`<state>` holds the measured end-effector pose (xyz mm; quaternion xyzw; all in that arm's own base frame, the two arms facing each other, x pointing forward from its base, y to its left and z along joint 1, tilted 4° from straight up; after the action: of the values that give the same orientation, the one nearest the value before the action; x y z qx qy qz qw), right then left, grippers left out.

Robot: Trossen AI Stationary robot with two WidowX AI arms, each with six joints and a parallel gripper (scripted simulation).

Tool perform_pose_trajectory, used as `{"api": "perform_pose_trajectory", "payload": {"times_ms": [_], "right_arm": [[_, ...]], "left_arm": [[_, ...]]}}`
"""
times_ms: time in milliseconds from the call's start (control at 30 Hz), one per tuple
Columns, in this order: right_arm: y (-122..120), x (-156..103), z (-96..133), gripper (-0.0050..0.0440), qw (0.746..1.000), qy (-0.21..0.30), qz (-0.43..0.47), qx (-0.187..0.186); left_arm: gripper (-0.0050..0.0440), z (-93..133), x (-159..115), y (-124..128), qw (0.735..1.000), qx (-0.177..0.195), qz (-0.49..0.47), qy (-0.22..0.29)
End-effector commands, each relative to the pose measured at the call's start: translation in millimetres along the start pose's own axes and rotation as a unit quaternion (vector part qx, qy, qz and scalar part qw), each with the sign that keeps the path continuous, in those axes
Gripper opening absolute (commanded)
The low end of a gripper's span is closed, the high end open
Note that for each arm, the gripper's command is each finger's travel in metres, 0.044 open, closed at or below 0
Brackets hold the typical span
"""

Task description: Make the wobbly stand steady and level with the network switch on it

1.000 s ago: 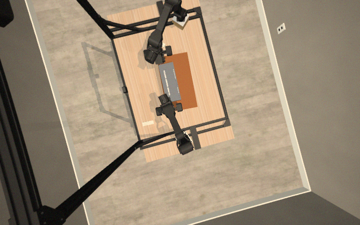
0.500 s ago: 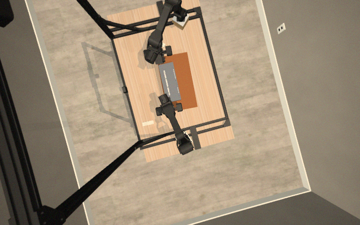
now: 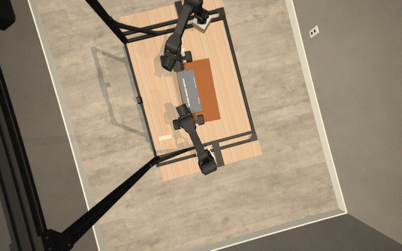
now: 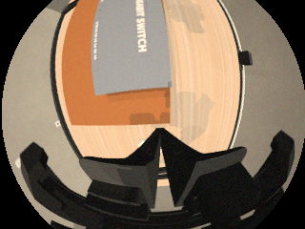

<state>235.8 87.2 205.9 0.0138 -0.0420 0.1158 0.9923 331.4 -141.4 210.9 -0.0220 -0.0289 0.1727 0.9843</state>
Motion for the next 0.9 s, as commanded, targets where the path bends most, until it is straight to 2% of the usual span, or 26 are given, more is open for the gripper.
{"api": "perform_pose_trajectory", "payload": {"times_ms": [0, 233, 267, 433, 600, 800, 867], "right_arm": [[0, 0, 5, 0.0000, 1.000, 0.003, 0.000, 0.000], [0, 0, 5, 0.0000, 1.000, 0.003, 0.000, 0.000], [1, 8, 9, 0.0245, 1.000, -0.025, 0.002, 0.003], [6, 50, 44, 0.0245, 0.985, -0.170, 0.014, 0.018], [11, 84, 92, 0.0245, 0.949, -0.312, 0.025, 0.029], [11, 84, 92, 0.0245, 0.949, -0.312, 0.025, 0.029], [11, 85, 107, 0.0245, 0.939, -0.342, 0.026, 0.032]], "left_arm": [[0.0000, 0, 0, 0, 1.000, 0.000, 0.000, 0.000], [0.0000, 0, 0, 0, 1.000, 0.000, 0.000, 0.000], [0.0000, 0, 0, 0, 1.000, 0.000, 0.000, 0.000], [0.0000, 0, 0, 0, 1.000, 0.000, 0.000, 0.000], [0.0000, 0, 0, 0, 1.000, 0.000, 0.000, 0.000], [0.0000, 0, 0, 0, 1.000, 0.000, 0.000, 0.000], [0.0000, 0, 0, 0, 1.000, 0.000, 0.000, 0.000]]}}
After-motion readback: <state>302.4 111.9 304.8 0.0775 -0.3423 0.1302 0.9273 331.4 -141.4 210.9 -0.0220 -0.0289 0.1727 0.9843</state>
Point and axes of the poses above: on each arm, the point midway between the two fingers, 35 mm back from their tips, its own z axis back along the fingers, its own y axis across the jaws, x = y × z, the point moved 6 cm from there along z, back along the fingers, and after that the axes turned 7 degrees about z, right-handed, at the moved point
